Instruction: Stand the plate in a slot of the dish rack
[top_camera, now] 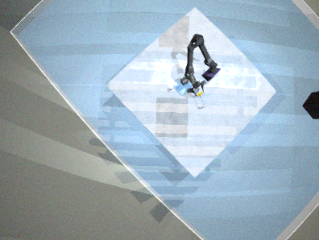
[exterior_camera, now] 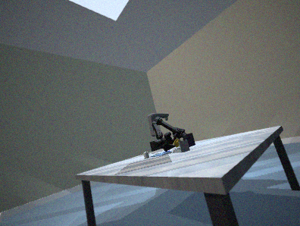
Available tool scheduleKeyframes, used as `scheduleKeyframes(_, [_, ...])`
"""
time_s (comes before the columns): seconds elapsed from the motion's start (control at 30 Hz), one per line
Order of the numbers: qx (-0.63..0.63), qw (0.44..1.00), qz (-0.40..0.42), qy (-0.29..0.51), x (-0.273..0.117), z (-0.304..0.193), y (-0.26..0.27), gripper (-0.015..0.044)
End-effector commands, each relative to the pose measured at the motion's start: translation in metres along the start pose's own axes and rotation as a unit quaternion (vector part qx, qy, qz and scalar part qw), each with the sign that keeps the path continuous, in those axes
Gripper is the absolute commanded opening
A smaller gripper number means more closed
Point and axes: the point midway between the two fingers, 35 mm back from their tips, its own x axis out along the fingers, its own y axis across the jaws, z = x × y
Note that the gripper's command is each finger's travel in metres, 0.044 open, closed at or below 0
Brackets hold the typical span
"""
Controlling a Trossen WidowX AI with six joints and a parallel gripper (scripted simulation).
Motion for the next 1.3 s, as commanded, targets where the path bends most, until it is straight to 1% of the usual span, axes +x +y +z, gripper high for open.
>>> scheduleKeyframes(0.0, [-0.047,0.998,-0.016,-0.031,-0.004,0.0,-0.001,0.0])
scheduleKeyframes(0.4, [-0.194,0.972,-0.085,-0.101,-0.017,-0.004,-0.003,0.0])
scheduleKeyframes(0.77, [-0.196,0.972,-0.086,-0.101,-0.017,-0.004,-0.003,0.0])
scheduleKeyframes(1.27, [-0.194,0.972,-0.086,-0.099,0.009,0.005,-0.008,0.0])
